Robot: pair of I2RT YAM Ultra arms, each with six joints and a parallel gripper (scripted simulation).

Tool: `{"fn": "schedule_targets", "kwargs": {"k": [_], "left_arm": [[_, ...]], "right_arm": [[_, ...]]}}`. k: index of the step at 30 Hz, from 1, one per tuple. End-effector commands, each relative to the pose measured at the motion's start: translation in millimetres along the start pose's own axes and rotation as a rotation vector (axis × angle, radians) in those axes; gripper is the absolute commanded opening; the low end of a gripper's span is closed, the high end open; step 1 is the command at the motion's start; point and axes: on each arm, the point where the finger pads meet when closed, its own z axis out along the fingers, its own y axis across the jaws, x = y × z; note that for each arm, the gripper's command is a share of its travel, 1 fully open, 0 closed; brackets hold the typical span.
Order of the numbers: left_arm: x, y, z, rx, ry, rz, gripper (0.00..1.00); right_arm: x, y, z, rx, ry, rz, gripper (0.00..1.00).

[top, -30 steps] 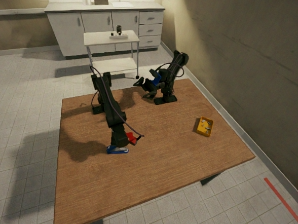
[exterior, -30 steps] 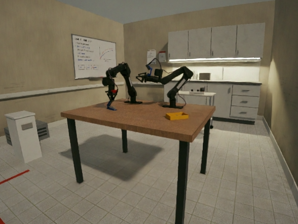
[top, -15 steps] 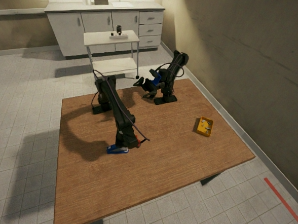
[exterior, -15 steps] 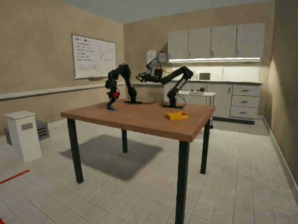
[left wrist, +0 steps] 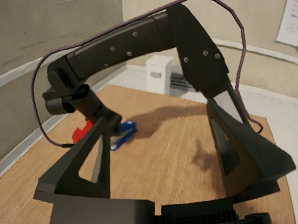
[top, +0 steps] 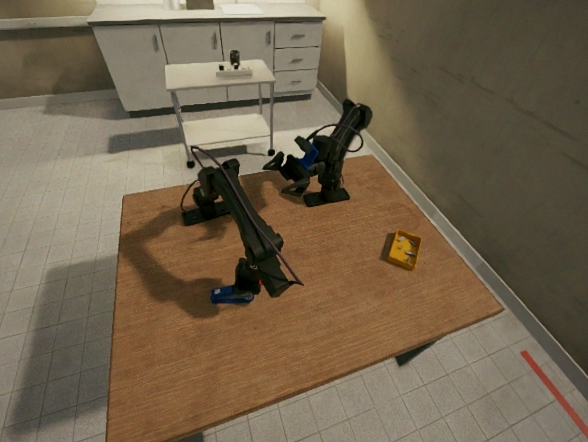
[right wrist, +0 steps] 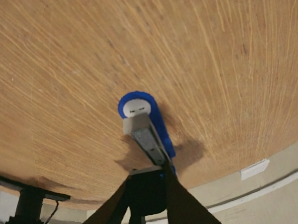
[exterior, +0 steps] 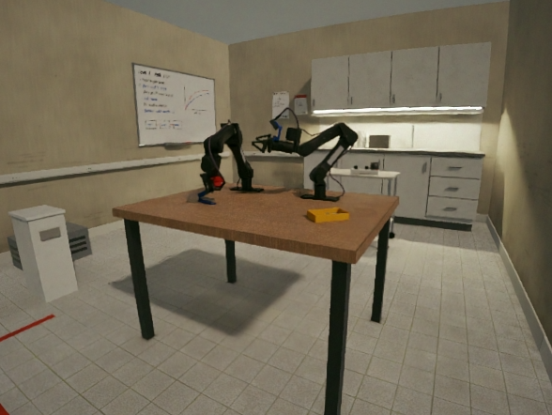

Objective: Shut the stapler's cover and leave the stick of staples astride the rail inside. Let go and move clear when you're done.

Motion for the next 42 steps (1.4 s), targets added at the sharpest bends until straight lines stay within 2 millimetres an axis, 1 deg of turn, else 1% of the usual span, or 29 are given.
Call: {"fn": "schedule_targets", "kwargs": {"k": [1, 3, 13, 17, 18, 26, 27, 28, 29, 31, 34, 37, 39, 41, 42], "left_arm": [[-6.9, 0.4, 0.2, 0.002, -0.021, 0.001, 1.00], [-6.9, 0.4, 0.2, 0.002, -0.021, 0.001, 1.00], [-6.9, 0.4, 0.2, 0.002, -0.021, 0.001, 1.00], [-6.9, 0.4, 0.2, 0.002, -0.021, 0.001, 1.00], [-6.9, 0.4, 0.2, 0.002, -0.021, 0.001, 1.00], [-6.9, 0.4, 0.2, 0.002, -0.021, 0.001, 1.00], [-6.9, 0.4, 0.2, 0.002, -0.021, 0.001, 1.00], [-6.9, 0.4, 0.2, 0.002, -0.021, 0.001, 1.00], [-6.9, 0.4, 0.2, 0.002, -0.021, 0.001, 1.00], [-6.9, 0.4, 0.2, 0.002, -0.021, 0.001, 1.00], [-6.9, 0.4, 0.2, 0.002, -0.021, 0.001, 1.00], [-6.9, 0.4, 0.2, 0.002, -0.021, 0.001, 1.00], [-10.2, 0.5, 0.5, 0.000, -0.032, 0.005, 1.00], [-10.2, 0.5, 0.5, 0.000, -0.032, 0.005, 1.00], [-2.8, 6.9, 0.6, -0.035, -0.002, 0.000, 1.00]], "right_arm": [[-0.2, -0.4, -8.4, 0.010, 0.050, 0.019, 0.00], [-1.3, -0.4, -7.1, 0.010, 0.071, 0.020, 0.00], [0.7, -0.9, -9.4, 0.009, 0.059, 0.029, 0.00], [0.7, -0.9, -9.4, 0.009, 0.059, 0.029, 0.45], [0.7, -0.9, -9.4, 0.009, 0.059, 0.029, 0.52], [-3.5, 0.1, -18.6, 0.009, 0.060, 0.022, 0.52], [-2.3, -0.6, -26.2, 0.025, 0.047, 0.029, 0.52], [-2.0, -0.5, -27.5, 0.028, 0.045, 0.030, 0.52], [-2.1, -0.4, -29.5, 0.032, 0.042, 0.030, 0.64], [-2.6, -0.2, -37.8, 0.052, 0.030, 0.022, 0.64], [-3.5, 0.3, -57.7, 0.100, 0.002, 0.020, 0.64], [-3.6, 0.3, -62.4, 0.111, -0.004, 0.020, 0.64], [-9.1, 1.5, -59.7, 0.100, -0.030, 0.000, 0.87], [-9.1, 1.5, -59.7, 0.100, -0.030, 0.000, 0.87], [-10.4, -3.7, -58.8, 0.104, -0.064, 0.005, 0.98]]}}
